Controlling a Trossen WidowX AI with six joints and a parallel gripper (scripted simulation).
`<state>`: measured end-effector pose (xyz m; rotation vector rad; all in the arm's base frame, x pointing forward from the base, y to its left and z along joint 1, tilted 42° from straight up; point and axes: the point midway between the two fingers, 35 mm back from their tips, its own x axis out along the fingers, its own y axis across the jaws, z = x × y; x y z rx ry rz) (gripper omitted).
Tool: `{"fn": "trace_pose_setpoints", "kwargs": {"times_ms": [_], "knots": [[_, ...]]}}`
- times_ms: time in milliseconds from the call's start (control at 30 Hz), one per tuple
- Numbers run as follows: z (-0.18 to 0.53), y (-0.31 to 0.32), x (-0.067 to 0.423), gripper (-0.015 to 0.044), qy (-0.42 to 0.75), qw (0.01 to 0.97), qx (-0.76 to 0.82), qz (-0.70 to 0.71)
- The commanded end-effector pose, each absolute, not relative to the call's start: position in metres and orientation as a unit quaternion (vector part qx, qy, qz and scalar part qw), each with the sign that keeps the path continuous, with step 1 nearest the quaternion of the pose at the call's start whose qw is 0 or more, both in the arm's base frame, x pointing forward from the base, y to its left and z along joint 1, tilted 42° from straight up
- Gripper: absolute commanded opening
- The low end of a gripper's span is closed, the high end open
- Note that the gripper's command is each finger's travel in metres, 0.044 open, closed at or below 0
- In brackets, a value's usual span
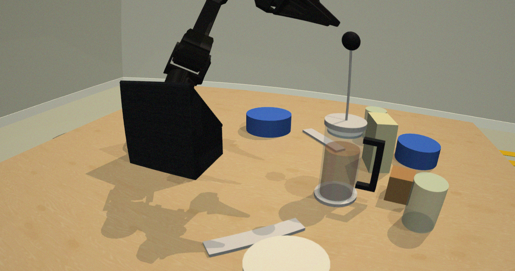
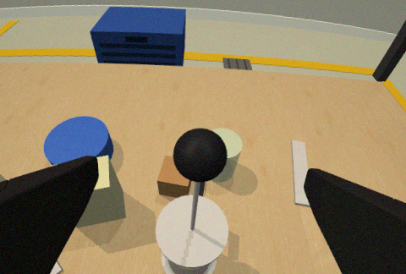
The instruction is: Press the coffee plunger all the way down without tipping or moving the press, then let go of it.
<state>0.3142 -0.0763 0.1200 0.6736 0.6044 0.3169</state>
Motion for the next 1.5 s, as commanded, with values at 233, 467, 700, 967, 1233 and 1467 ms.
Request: {"fn": "trace_pose_setpoints", "kwargs": {"times_ms": [233,467,700,967,1233,1467], "knots": [[0.113,-0.068,0.323,0.0440,0.290,0.888,0.323,0.151],[0.108,-0.063,0.332,0.0440,0.290,0.888,0.322,0.151],[0.103,-0.057,0.341,0.0440,0.289,0.888,0.323,0.152],[0.102,-0.055,0.344,0.0361,0.288,0.888,0.323,0.152],[0.102,-0.055,0.344,0.0151,0.288,0.888,0.323,0.152],[0.102,-0.055,0.344,0.0122,0.288,0.888,0.323,0.152]]}}
